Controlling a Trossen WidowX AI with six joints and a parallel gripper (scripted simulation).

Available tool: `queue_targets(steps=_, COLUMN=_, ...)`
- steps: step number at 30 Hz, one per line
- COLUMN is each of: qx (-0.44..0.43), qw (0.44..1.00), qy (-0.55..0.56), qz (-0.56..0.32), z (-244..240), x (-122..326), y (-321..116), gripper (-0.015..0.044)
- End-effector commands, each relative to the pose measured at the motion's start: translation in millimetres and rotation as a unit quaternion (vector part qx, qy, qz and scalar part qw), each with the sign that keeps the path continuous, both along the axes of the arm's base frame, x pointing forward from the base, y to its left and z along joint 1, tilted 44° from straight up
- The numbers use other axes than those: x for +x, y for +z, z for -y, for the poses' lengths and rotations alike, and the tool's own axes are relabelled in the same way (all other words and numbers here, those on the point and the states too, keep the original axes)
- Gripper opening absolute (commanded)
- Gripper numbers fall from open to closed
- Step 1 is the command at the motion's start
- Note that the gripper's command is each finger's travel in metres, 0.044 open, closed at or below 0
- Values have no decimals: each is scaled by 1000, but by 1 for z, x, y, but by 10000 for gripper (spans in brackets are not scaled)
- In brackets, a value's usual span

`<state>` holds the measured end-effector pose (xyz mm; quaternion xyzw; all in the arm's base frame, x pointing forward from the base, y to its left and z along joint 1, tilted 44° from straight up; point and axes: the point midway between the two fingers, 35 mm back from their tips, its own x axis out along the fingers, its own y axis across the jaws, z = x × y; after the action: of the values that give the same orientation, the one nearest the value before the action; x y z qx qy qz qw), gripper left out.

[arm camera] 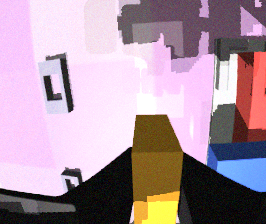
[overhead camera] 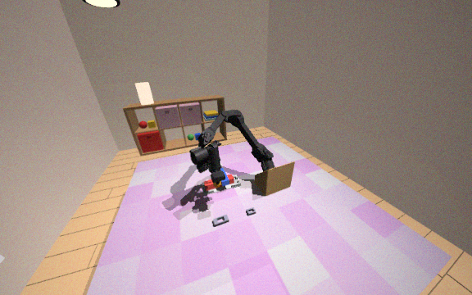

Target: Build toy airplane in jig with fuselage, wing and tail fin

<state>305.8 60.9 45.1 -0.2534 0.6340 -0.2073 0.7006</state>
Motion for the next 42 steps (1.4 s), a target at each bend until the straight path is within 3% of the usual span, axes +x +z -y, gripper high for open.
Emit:
queue_targets(steps=1, qx=-2, qw=1000, qy=4, qz=5, z=7, x=8, y=8, gripper=0)
queue_targets(steps=39, qx=-52, qw=998, qy=18, qz=-8, z=97, x=37, y=65, gripper=0)
queue_targets(steps=42, qx=-52, qw=998, qy=18, qz=-8, z=97, x=37, y=65, gripper=66)
